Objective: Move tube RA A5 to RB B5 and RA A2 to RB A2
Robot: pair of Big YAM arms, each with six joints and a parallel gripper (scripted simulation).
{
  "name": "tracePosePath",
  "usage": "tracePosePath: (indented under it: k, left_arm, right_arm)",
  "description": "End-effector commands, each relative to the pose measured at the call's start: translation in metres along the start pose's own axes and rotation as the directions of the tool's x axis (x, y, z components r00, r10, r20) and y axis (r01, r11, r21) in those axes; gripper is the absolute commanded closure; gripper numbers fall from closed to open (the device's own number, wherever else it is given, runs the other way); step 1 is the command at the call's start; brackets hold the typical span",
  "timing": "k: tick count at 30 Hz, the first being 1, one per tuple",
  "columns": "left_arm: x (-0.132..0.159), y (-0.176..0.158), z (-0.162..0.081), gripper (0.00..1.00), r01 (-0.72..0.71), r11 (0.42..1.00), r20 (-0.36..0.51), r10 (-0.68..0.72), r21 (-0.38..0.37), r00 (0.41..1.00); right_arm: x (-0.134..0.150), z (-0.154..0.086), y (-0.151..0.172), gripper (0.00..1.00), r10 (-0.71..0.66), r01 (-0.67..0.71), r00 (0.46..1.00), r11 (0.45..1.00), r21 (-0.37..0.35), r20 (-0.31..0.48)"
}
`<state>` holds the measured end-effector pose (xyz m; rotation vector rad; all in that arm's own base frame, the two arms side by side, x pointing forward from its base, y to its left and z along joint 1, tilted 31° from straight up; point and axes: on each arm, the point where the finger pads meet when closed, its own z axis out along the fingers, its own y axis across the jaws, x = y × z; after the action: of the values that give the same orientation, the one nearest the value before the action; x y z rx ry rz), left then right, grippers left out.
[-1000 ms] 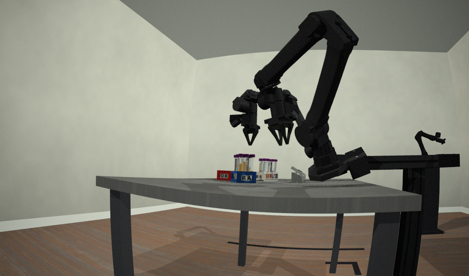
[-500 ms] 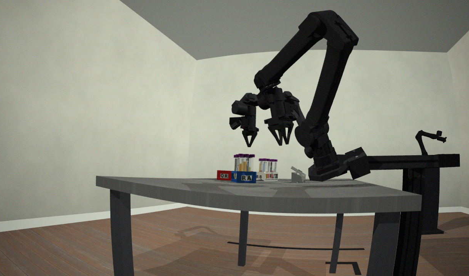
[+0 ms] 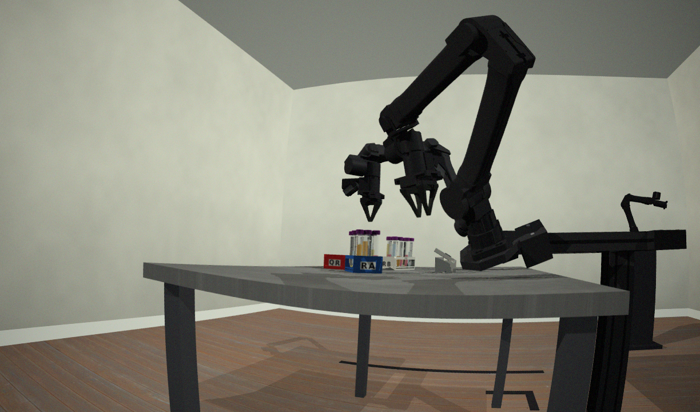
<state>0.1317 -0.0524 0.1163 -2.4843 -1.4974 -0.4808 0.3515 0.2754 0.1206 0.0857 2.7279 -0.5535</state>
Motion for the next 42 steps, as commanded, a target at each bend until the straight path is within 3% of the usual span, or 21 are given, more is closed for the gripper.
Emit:
tracePosePath:
  k: [1,4,42]
  left_arm:
    - [0.001,0.008,-0.01,0.7,0.009,1.0,0.009,-0.009,-0.024,1.0]
    - [0.001,0.008,-0.01,0.7,0.009,1.0,0.009,-0.009,-0.024,1.0]
    - [0.001,0.008,-0.01,0.7,0.009,1.0,0.009,-0.009,-0.024,1.0]
  right_arm:
    - [-0.007,0.001,-0.014,1.0,-0.005,0.005,1.0,1.0,-0.004,0.005]
    - [-0.002,0.012,-0.009,1.0,-0.021,0.022,1.0,1.0,0.018,-0.013]
    - [0.002,0.008,-0.006,1.0,-0.032,0.032,0.999,0.999,0.013,-0.009]
